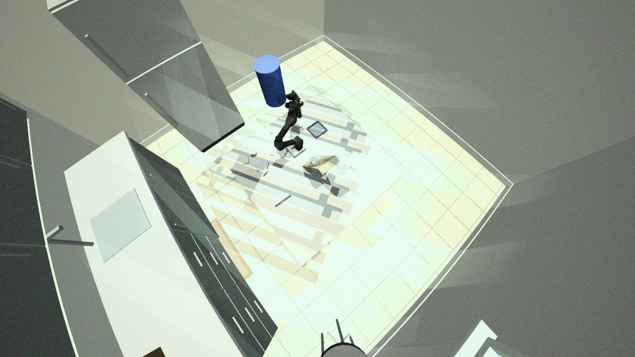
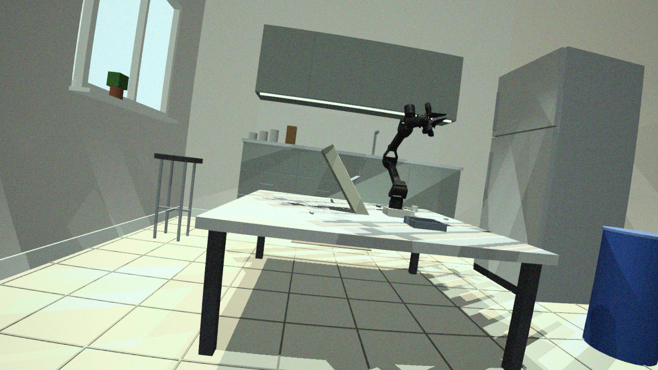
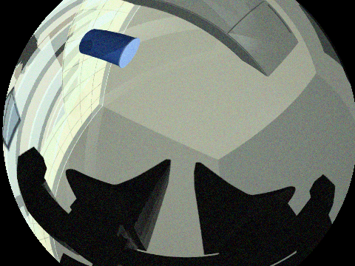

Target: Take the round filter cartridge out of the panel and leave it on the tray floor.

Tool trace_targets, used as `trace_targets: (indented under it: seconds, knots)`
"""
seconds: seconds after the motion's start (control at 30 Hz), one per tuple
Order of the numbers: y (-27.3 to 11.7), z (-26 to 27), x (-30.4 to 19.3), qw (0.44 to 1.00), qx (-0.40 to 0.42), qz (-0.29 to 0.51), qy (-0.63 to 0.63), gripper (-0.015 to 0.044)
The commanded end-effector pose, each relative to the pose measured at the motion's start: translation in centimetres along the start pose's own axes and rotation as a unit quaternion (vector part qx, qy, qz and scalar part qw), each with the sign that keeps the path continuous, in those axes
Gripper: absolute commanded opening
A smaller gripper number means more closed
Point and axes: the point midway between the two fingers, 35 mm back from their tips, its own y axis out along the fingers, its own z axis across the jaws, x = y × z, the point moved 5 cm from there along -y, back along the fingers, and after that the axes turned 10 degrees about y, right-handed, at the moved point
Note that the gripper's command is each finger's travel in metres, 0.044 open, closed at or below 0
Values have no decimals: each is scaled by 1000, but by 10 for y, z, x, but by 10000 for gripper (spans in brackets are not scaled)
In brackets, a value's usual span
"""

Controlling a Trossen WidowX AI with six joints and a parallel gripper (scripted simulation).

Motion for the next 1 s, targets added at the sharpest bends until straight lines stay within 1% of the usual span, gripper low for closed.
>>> trace_targets:
  seconds: [0.0, 0.1, 0.2, 0.3, 0.43, 0.57, 0.7, 0.83, 0.97]
  knots:
    - [-8, 22, -39, 991, 43, 125, 7, 100]
    - [-24, 38, -68, 971, 76, 228, 11, 100]
    - [-47, 52, -94, 938, 109, 328, 16, 100]
    - [-76, 66, -116, 894, 141, 424, 22, 100]
    - [-122, 81, -135, 818, 182, 544, 32, 100]
    - [-173, 94, -142, 725, 220, 650, 47, 100]
    - [-226, 104, -136, 618, 254, 741, 67, 100]
    - [-275, 112, -116, 499, 284, 814, 92, 100]
    - [-319, 118, -85, 372, 308, 867, 125, 100]
